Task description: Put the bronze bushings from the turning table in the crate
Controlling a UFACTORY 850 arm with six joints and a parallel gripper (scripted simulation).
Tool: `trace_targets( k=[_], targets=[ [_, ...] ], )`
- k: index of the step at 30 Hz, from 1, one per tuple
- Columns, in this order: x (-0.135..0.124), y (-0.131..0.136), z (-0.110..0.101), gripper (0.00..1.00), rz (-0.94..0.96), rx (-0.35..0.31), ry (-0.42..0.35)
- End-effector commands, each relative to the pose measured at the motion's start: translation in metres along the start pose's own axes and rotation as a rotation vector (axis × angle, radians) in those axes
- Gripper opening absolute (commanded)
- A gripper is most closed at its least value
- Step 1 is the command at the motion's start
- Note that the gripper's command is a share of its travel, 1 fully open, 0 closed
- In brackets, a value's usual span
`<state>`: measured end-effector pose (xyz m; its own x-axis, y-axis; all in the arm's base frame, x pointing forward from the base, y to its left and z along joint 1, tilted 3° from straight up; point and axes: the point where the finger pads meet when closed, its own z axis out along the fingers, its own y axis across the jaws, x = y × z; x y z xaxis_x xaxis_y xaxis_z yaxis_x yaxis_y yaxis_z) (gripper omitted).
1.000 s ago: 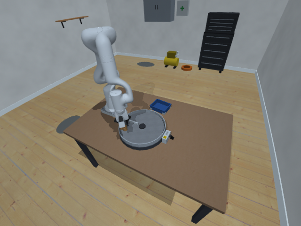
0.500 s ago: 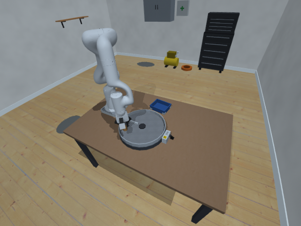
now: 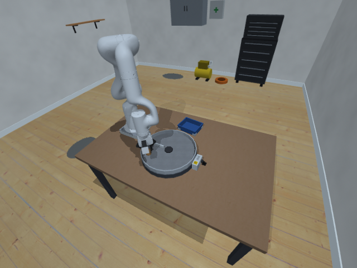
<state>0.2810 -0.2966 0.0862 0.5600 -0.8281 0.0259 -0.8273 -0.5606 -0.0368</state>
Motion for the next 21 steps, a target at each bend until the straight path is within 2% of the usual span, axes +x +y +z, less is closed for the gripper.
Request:
trace_targets(
  k=[1,10,21],
  targets=[
    [0.001,0.000,0.001,0.47,0.000,0.000,0.001],
    [0.001,0.000,0.016,0.47,0.000,0.000,0.001],
    [0.001,0.000,0.024,0.47,0.000,0.000,0.001]
  ],
)
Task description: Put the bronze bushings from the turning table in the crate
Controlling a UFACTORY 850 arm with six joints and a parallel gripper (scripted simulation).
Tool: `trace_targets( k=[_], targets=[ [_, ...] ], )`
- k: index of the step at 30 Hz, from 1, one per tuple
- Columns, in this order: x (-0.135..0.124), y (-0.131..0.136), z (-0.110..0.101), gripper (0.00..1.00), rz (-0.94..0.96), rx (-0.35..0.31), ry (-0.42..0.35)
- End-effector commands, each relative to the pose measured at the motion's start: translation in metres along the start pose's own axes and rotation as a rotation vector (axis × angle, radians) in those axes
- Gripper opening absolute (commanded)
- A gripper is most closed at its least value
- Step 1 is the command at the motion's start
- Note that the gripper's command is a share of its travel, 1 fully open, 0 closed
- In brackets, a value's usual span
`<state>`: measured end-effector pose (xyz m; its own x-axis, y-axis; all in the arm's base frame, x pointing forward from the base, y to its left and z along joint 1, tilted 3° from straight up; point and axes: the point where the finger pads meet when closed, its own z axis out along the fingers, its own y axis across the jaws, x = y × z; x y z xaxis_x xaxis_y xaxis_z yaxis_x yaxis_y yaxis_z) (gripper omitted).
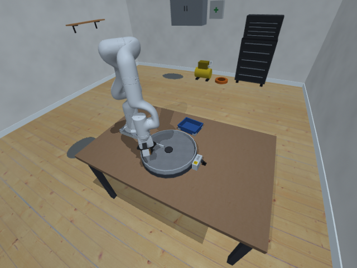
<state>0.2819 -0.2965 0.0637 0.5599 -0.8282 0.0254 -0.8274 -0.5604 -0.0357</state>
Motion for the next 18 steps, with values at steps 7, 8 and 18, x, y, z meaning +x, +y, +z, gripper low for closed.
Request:
trace_targets(
  k=[7,8,18],
  targets=[
    [0.0008,-0.0001,0.0012,0.47,0.000,0.001,0.002],
    [0.0008,-0.0001,0.0012,0.47,0.000,0.001,0.002],
    [0.0008,-0.0001,0.0012,0.00,0.000,0.001,0.002]
  ],
)
